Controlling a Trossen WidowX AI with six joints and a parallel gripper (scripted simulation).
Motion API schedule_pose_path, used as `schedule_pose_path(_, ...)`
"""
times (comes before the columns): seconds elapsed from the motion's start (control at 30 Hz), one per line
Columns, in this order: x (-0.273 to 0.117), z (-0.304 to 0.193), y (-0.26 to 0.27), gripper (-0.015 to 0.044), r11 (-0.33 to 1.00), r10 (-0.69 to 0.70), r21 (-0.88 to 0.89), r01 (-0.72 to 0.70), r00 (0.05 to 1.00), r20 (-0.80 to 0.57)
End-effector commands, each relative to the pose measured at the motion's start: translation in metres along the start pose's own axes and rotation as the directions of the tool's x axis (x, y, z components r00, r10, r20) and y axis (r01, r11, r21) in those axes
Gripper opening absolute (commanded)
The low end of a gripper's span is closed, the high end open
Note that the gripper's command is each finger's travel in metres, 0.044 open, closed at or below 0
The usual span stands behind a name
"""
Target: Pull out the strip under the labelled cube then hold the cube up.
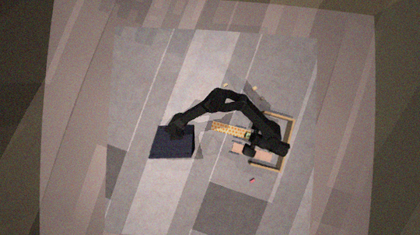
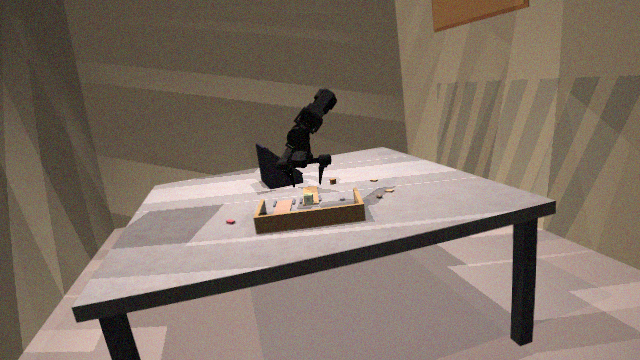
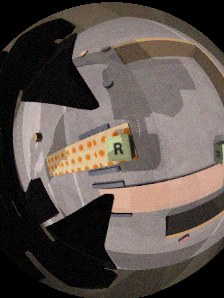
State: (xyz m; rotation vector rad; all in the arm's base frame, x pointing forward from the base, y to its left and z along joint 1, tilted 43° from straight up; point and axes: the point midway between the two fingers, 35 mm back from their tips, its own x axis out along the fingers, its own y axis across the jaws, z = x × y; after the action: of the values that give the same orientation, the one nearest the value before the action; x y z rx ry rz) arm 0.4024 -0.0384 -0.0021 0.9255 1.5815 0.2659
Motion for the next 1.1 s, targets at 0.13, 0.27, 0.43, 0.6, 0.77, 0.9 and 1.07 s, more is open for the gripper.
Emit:
schedule_pose_path(0.13, 0.006, 0.006, 0.0, 0.0282, 1.0, -0.003, 0.003, 0.003, 1.0, -0.001)
schedule_pose_path(0.27, 0.012, 0.007, 0.0, 0.025, 1.0, -0.003, 0.003, 0.003, 1.0, -0.001)
schedule_pose_path(0.43, 0.021, 0.007, 0.0, 0.025, 1.0, -0.003, 0.003, 0.003, 1.0, -0.001)
schedule_pose_path(0.6, 0.029, 0.007, 0.0, 0.025, 1.0, -0.003, 0.003, 0.003, 1.0, -0.001)
schedule_pose_path(0.77, 0.037, 0.007, 0.0, 0.025, 1.0, -0.002, 0.002, 0.002, 1.0, -0.001)
schedule_pose_path(0.9, 0.043, 0.007, 0.0, 0.025, 1.0, -0.002, 0.002, 0.002, 1.0, -0.001)
schedule_pose_path(1.07, 0.051, 0.006, 0.0, 0.025, 1.0, -0.001, 0.002, 0.001, 1.0, -0.002)
